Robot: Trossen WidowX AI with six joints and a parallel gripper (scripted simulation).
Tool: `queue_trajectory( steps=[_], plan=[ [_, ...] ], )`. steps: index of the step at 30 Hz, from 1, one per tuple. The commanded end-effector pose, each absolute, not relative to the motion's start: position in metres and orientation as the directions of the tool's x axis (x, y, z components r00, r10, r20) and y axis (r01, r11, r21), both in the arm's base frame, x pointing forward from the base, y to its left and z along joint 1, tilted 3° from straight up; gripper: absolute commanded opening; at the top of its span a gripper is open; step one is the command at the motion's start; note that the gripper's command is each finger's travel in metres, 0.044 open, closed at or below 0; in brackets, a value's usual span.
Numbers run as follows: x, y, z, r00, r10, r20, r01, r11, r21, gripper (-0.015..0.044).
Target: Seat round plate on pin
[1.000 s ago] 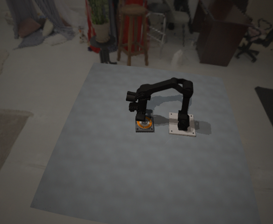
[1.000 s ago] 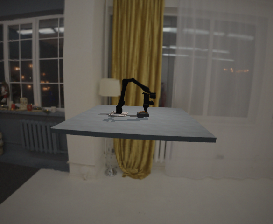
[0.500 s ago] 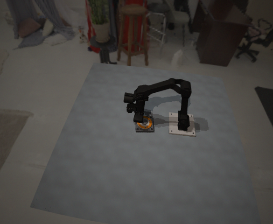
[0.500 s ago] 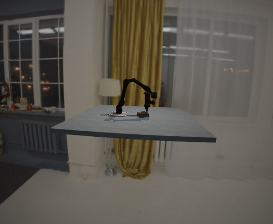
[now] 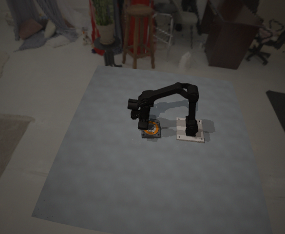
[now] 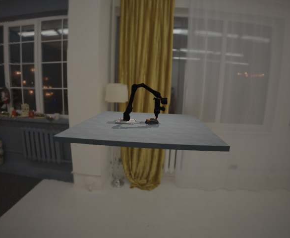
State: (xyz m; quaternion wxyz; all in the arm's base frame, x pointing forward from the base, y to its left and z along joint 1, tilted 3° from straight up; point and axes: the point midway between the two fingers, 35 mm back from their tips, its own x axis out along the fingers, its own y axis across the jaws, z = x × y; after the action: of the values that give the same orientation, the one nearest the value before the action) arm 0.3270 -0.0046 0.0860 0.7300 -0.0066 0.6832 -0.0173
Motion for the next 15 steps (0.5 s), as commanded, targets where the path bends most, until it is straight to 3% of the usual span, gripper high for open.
queue_trajectory(
  steps=[1, 15],
  plan=[
    [0.329, 0.000, 0.087, 0.068, -0.032, -0.997, 0.018, 0.999, -0.031, 0.0000],
    [0.328, 0.006, 0.106, 0.068, -0.031, -0.997, 0.018, 0.999, -0.030, 0.0000]
  ],
)
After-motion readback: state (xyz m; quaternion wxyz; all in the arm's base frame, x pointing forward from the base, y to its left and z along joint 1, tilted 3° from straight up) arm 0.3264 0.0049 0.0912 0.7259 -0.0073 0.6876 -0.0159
